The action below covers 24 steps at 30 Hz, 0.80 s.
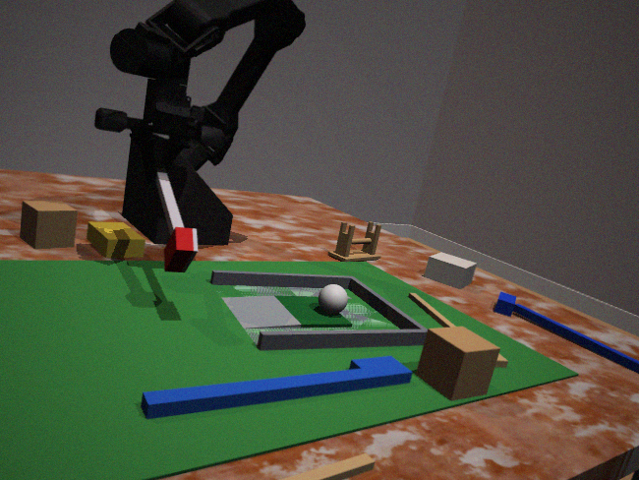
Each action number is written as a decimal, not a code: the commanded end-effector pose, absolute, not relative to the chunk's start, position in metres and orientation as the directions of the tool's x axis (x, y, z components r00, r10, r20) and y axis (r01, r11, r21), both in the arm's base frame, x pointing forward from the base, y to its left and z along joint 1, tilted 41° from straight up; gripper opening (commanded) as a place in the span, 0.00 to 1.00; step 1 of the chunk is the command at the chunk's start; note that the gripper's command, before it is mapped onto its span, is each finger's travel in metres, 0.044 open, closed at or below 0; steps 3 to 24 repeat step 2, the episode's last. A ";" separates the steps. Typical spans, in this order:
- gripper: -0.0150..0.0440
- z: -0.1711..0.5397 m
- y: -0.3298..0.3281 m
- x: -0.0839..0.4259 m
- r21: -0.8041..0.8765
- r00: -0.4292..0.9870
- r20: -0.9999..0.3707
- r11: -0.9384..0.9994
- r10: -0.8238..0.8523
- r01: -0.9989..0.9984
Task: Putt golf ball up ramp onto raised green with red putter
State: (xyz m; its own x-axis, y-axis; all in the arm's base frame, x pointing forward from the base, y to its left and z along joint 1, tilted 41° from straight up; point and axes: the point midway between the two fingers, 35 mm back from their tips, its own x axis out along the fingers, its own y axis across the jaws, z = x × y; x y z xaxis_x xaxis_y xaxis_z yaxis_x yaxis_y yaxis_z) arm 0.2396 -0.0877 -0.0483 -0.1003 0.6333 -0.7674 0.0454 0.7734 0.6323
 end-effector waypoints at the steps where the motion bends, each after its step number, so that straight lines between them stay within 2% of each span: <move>1: 0.25 -0.049 -0.088 0.240 0.632 -0.099 -0.768 0.774 0.633 0.047; 24: 0.25 -0.049 -0.088 0.240 0.632 -0.099 -0.768 0.774 0.633 0.047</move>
